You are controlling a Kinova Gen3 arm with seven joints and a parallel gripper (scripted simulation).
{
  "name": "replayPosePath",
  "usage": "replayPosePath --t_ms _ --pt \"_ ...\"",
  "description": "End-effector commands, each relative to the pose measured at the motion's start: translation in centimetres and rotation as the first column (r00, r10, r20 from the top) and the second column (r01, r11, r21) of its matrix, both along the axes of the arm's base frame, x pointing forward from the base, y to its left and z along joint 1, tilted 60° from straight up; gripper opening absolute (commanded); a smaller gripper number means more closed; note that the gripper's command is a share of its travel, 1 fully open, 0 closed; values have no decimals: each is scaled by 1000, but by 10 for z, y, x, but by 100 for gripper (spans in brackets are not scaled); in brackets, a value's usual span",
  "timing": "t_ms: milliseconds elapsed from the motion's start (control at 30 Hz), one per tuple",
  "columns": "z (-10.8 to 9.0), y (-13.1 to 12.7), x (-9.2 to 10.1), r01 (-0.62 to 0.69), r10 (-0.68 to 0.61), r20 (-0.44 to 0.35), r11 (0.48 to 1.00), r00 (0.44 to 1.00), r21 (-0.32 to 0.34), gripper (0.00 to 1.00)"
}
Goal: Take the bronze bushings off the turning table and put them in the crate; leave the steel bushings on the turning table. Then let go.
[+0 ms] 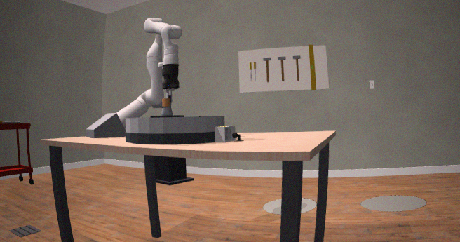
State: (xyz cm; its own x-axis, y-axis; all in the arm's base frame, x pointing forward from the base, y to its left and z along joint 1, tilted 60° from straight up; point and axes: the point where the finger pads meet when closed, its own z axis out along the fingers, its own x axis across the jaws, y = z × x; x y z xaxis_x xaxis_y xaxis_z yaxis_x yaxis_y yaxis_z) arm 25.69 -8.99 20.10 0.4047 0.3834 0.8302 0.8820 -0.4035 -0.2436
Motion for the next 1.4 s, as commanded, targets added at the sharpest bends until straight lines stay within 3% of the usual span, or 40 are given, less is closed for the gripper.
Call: replayPosePath --t_ms 0,133,300,700,867,1267,1367 --pt "0 -1 0 4 -4 -1 1000 1000 -4 0" --pt "0 -1 0 4 -4 -1 1000 1000 -4 0" --pt "48 27 2 3 -3 -1 1000 1000 -4 0" --pt "48 27 2 3 -3 -1 1000 1000 -4 0" --pt "96 56 5 3 -3 -1 1000 1000 -3 0" --pt "96 56 5 3 -3 -1 1000 1000 -3 0" --pt "125 73 7 2 -2 0 1000 1000 -3 0"
